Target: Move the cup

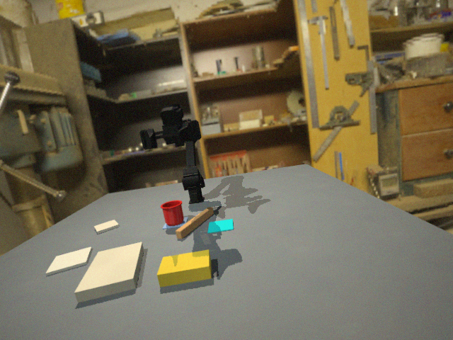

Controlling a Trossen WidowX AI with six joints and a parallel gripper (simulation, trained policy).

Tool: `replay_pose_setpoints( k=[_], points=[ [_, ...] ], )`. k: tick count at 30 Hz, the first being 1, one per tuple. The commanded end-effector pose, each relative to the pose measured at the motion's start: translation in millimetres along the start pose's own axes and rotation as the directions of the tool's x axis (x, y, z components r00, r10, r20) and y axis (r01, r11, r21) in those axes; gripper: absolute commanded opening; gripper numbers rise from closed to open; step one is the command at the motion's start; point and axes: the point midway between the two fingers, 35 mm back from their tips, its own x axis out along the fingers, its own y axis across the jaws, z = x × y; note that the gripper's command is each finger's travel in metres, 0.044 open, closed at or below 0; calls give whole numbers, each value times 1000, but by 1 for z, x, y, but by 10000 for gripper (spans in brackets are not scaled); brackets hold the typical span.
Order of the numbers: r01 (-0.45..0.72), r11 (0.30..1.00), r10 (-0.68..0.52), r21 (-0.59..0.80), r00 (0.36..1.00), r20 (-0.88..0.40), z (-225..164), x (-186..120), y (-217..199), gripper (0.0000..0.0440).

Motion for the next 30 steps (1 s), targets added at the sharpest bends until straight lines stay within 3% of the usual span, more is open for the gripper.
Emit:
replay_pose_setpoints(
  k=[1,13,30],
  points=[
    [0,1000,0,4,1000,-6,-1,0,1,374],
    [-15,998,24,59,989,-144,-25,-6,14,73],
    [-43,986,103,161,916,-387,-46,-15,43,61]
  ],
)
